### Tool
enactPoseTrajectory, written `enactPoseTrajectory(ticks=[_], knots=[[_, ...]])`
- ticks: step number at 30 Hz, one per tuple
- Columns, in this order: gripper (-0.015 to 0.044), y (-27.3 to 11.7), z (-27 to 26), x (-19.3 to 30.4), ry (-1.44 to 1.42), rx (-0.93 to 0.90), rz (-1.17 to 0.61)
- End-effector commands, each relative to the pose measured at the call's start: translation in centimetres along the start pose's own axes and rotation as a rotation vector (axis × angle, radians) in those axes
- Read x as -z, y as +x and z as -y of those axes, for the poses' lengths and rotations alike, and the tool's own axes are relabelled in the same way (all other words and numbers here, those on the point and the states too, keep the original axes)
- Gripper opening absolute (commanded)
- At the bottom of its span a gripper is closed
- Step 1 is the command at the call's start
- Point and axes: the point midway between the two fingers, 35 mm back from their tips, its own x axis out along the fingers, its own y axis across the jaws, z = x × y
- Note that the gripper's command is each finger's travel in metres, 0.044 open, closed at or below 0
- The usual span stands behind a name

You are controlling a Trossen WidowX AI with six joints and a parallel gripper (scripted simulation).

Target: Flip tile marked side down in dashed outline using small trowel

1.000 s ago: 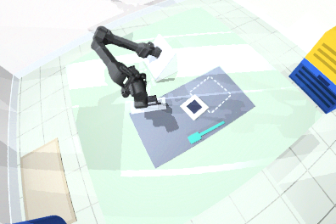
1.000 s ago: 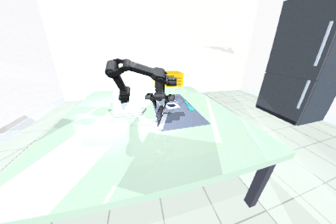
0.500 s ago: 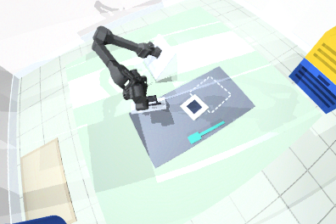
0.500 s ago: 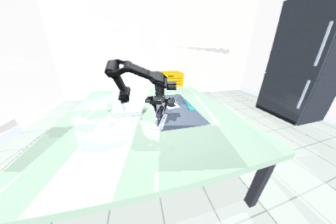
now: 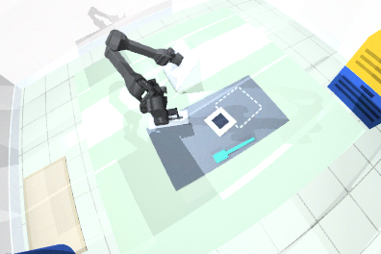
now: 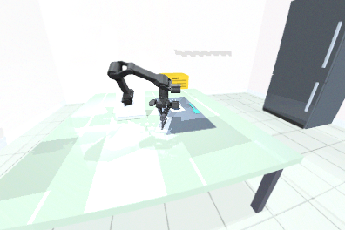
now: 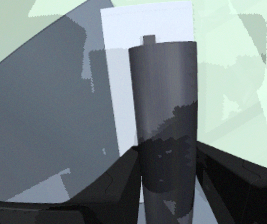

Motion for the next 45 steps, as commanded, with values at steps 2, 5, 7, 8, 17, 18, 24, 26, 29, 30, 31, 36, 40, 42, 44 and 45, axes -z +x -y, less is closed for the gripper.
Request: enactPoseTrajectory(ticks=[2,5,7,8,17,18,24,26,29,30,31,36,40,42,44,45], knots=[[0.013,0.03,-0.05,0.07,-0.001,-0.002,-0.003],[0.013,0.03,-0.05,0.07,-0.001,-0.002,-0.003],[0.013,0.03,-0.05,0.07,-0.001,-0.002,-0.003],[0.013,0.03,-0.05,0.07,-0.001,-0.002,-0.003],[0.013,0.03,-0.05,0.07,0.074,-0.001,-0.003],[0.013,0.03,-0.05,0.07,0.103,-0.001,-0.003],[0.013,0.03,-0.05,0.07,0.282,-0.001,-0.004],[0.013,0.03,-0.05,0.07,0.342,-0.001,-0.004],[0.013,0.03,-0.05,0.07,0.431,-0.001,-0.004],[0.013,0.03,-0.05,0.07,0.461,-0.001,-0.004],[0.013,0.03,-0.05,0.07,0.491,-0.001,-0.004],[0.013,0.03,-0.05,0.08,0.64,0.0,-0.004],[0.013,0.03,-0.04,0.08,0.759,0.0,-0.004],[0.013,0.03,-0.04,0.08,0.819,0.0,-0.004],[0.013,0.03,-0.05,0.08,0.878,0.0,-0.004],[0.013,0.03,-0.05,0.08,0.908,0.0,-0.004]])
